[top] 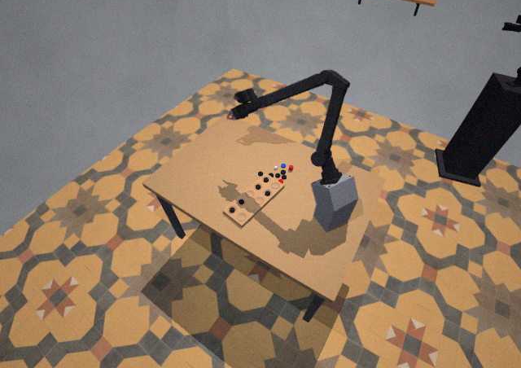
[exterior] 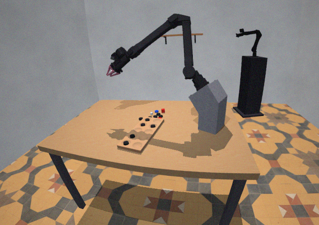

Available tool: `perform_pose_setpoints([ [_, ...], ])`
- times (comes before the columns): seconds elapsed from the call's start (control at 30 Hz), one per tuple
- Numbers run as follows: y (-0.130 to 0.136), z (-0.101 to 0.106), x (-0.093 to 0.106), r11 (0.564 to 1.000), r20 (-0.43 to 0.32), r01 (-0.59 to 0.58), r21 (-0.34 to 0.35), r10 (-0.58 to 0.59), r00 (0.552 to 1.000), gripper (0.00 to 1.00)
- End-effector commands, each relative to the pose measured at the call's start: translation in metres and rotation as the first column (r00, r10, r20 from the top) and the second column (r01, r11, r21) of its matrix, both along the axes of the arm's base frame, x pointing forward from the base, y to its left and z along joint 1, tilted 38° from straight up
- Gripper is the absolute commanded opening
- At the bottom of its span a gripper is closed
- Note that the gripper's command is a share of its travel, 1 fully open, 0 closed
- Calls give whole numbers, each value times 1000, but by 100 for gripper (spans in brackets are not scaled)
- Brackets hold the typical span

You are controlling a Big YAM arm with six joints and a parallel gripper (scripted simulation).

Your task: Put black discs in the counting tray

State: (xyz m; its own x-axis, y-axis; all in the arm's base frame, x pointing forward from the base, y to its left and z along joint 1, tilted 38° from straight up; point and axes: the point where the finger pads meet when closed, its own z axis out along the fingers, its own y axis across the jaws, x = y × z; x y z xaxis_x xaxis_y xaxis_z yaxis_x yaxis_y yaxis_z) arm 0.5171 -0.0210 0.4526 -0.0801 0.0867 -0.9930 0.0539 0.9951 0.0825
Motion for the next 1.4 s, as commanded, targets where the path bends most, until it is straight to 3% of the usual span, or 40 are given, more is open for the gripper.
perform_pose_setpoints([
  [0.0, 1, 29, 4, 1000, 54, -1, 12, 0, 999, 44],
  [0.2, 1, 37, -1, 1000, 69, -1, 11, 0, 998, 44],
  [0.23, -26, -37, -4, 992, -80, 77, 100, -70, 994, 44],
  [0.3, -25, -40, -2, 992, -86, 72, 101, -63, 994, 44],
  [0.4, -23, -33, -6, 993, -72, 68, 101, -60, 996, 44],
  [0.47, -11, 7, -10, 994, 4, 38, 100, -38, 999, 44],
  [0.5, -11, 10, -10, 994, 14, 39, 100, -41, 999, 44],
  [0.63, -20, -10, 1, 993, -26, 59, 100, -56, 998, 44],
  [0.83, -20, -5, -3, 993, -15, 58, 100, -56, 998, 44],
  [0.87, -45, -76, -12, 972, -159, 150, 180, -122, 980, 44],
  [1.03, -42, -69, -15, 973, -146, 139, 182, -113, 983, 44],
  [1.1, -30, -32, -13, 978, -75, 105, 183, -92, 993, 44],
  [1.13, -31, -29, -13, 978, -63, 105, 183, -95, 993, 44],
  [1.2, -36, -45, -6, 976, -94, 119, 182, -103, 990, 44],
  [1.37, -40, -43, -7, 975, -91, 126, 182, -111, 990, 44],
])
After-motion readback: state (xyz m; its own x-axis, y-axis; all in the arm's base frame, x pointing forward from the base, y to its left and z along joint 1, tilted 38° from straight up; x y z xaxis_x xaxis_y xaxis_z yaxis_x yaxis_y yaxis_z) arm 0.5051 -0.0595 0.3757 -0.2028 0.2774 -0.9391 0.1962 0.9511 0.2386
